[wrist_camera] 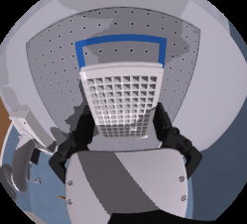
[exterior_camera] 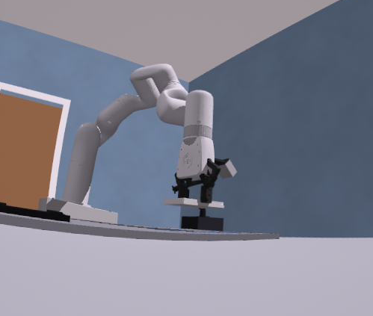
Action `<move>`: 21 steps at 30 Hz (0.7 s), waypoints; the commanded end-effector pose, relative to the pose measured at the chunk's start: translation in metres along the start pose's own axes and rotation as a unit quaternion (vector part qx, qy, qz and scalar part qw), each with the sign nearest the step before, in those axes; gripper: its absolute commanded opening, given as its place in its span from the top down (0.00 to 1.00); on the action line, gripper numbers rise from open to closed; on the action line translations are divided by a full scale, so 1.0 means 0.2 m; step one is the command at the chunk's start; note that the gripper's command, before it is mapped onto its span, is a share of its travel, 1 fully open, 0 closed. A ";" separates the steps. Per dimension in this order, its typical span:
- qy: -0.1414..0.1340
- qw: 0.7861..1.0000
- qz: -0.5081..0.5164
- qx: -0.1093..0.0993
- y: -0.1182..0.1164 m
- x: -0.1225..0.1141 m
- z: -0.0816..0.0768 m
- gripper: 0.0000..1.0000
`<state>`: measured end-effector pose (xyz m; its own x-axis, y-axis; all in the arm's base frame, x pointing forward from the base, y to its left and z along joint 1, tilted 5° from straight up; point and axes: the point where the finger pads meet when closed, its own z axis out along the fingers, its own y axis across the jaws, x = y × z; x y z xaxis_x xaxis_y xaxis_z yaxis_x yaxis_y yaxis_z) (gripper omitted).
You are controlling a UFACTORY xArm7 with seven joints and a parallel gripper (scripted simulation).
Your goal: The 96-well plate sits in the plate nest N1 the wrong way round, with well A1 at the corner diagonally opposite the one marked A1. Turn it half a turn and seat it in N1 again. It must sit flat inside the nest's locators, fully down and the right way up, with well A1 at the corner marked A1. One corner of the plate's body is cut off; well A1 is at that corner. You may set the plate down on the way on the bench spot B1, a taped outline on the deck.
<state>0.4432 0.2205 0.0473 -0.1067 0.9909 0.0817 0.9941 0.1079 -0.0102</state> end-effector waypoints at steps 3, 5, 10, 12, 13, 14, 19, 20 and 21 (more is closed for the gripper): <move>0.001 1.000 0.000 -0.002 0.01 0.00 -0.05 1.00; 0.001 1.000 0.000 -0.002 0.01 0.00 -0.06 1.00; 0.001 1.000 0.000 -0.002 0.01 0.00 -0.09 1.00; 0.001 1.000 0.000 -0.002 0.01 0.00 -0.09 1.00; 0.001 1.000 0.000 -0.002 0.01 0.00 -0.09 1.00; 0.001 1.000 0.000 -0.002 0.01 0.00 -0.09 1.00; 0.001 1.000 0.000 -0.002 0.01 0.00 -0.09 1.00; 0.001 1.000 0.000 -0.002 0.01 0.00 -0.09 1.00; 0.001 1.000 0.000 -0.002 0.01 0.00 -0.09 1.00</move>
<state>0.4433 0.2192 0.0644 -0.1068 0.9909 0.0813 0.9941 0.1081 -0.0106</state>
